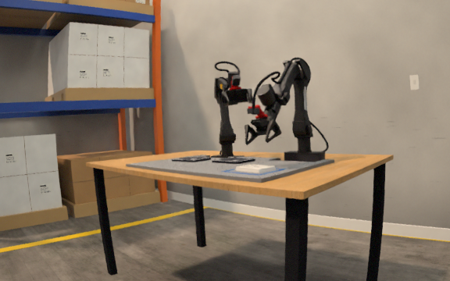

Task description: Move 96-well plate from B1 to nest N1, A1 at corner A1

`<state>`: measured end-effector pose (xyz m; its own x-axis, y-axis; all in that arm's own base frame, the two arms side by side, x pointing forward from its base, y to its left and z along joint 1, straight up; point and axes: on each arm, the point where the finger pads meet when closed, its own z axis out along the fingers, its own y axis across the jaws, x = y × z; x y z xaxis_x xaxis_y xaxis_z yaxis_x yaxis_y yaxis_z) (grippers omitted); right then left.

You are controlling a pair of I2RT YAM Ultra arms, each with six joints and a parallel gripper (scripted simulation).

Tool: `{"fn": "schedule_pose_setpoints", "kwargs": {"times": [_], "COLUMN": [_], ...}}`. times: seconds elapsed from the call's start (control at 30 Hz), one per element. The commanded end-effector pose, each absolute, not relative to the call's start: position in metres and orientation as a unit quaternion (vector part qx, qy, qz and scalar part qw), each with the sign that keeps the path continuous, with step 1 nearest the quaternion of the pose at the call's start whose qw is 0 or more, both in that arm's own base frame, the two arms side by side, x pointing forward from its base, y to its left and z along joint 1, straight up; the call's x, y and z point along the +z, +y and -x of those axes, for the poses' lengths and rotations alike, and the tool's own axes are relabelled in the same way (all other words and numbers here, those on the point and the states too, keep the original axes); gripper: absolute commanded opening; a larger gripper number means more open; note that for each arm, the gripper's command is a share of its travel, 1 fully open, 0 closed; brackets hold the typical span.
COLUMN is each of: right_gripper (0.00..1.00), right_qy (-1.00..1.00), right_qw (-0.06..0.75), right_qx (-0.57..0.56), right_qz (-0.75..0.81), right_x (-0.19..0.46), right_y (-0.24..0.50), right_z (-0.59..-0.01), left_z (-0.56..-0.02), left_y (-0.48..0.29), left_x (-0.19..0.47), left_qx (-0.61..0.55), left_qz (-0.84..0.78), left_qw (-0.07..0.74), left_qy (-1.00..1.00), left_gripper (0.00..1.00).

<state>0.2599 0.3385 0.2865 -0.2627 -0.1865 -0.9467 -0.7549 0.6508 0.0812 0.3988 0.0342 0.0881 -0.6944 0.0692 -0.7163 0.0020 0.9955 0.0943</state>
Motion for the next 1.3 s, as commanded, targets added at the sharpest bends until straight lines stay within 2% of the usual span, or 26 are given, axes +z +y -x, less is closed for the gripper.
{"fn": "schedule_pose_setpoints", "kwargs": {"times": [0.0, 1.27], "right_gripper": [1.00, 1.00], "right_qy": [0.753, 0.746], "right_qw": [0.515, 0.519], "right_qx": [0.270, 0.275], "right_qz": [0.309, 0.314], "right_x": [0.2844, 0.2881], "right_y": [0.3326, 0.3353], "right_z": [-0.2542, -0.2518], "left_z": [-0.4110, -0.4064], "left_y": [0.0425, 0.0380], "left_x": [0.1043, 0.1003], "left_qx": [0.052, 0.047], "left_qz": [-0.009, -0.015], "left_qw": [0.413, 0.406], "left_qy": [0.909, 0.913], "left_gripper": [1.00, 1.00]}}
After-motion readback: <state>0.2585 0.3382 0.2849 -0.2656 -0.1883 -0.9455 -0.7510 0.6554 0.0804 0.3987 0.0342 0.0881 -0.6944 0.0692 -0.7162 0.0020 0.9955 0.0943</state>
